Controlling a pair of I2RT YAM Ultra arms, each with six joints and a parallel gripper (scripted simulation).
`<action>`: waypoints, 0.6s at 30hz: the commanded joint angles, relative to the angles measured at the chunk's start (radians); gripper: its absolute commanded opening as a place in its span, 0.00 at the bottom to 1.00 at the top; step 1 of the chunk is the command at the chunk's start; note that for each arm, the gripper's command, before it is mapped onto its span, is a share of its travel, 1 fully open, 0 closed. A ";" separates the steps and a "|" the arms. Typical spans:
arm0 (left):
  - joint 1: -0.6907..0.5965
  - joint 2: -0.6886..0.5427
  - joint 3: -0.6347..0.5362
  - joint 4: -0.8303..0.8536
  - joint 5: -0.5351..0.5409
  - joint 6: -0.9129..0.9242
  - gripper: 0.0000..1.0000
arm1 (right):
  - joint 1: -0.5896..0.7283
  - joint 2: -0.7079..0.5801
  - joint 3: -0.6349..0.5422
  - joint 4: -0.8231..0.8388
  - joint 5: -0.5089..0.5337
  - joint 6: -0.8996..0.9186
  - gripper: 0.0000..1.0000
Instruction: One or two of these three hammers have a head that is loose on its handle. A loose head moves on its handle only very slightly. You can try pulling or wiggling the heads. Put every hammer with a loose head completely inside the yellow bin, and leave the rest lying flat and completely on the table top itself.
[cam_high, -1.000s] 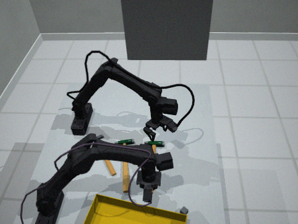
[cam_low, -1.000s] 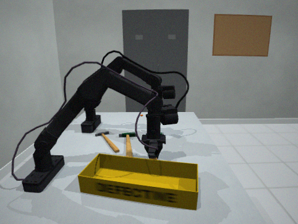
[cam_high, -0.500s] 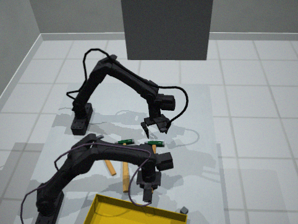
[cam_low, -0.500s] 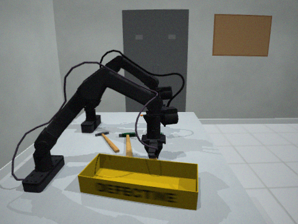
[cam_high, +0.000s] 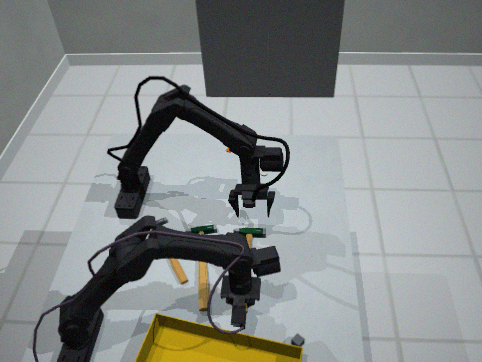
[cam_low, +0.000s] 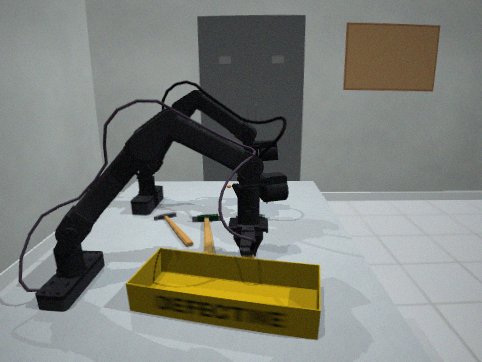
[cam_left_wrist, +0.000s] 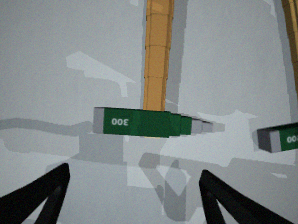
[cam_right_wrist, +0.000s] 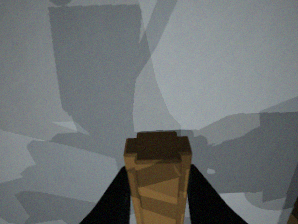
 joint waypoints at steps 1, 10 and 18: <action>0.018 0.011 0.025 -0.029 0.047 0.095 1.00 | -0.004 -0.017 -0.001 -0.001 0.019 0.001 0.26; 0.020 0.009 0.034 -0.024 0.037 0.082 1.00 | -0.004 -0.017 -0.001 -0.001 0.019 0.001 0.26; 0.020 0.009 0.035 -0.025 0.038 0.082 1.00 | -0.004 -0.017 -0.001 -0.001 0.019 0.001 0.26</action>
